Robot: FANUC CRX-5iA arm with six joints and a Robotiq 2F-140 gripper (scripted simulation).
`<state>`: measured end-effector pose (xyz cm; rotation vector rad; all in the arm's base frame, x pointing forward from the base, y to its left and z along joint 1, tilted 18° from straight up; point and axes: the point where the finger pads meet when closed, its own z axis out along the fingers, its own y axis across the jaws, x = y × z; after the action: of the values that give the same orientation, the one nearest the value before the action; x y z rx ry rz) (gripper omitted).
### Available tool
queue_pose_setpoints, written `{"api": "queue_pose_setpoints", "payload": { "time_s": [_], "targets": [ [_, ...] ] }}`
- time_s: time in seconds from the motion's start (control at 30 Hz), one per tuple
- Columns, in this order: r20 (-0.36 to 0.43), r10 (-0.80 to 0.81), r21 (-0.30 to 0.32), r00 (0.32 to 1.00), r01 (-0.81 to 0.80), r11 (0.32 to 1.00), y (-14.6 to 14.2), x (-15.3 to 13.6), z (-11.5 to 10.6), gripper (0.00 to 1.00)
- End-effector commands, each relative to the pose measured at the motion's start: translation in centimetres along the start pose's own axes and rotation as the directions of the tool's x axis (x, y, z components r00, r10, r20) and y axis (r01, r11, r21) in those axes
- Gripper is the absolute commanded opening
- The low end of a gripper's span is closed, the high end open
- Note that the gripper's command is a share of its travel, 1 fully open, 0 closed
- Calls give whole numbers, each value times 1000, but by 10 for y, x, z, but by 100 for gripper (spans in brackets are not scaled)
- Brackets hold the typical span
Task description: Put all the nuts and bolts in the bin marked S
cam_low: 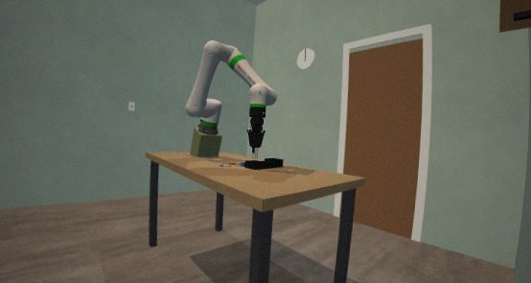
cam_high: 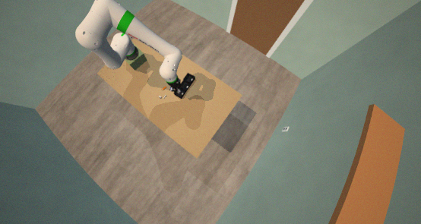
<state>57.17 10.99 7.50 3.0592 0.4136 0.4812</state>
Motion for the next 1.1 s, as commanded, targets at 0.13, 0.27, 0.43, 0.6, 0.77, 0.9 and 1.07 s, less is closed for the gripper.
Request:
{"api": "queue_pose_setpoints", "payload": {
  "time_s": [0.13, 0.27, 0.43, 0.6, 0.77, 0.9, 1.07],
  "targets": [
    [-1, 0, 0, 1000, 0, 1000, 0, 0, 21, 5],
    [-1, 0, 0, 1000, 0, 1000, 0, 0, 31, 5],
    [-1, 0, 0, 1000, 0, 1000, 0, 0, 37, 5],
    [-1, 0, 0, 1000, 0, 1000, 0, 0, 37, 5],
    [-1, 0, 0, 1000, 0, 1000, 0, 0, 37, 5],
    [-1, 0, 0, 1000, 0, 1000, 0, 0, 37, 5],
    [-1, 0, 0, 1000, 0, 1000, 0, 0, 37, 5]
  ]
}}
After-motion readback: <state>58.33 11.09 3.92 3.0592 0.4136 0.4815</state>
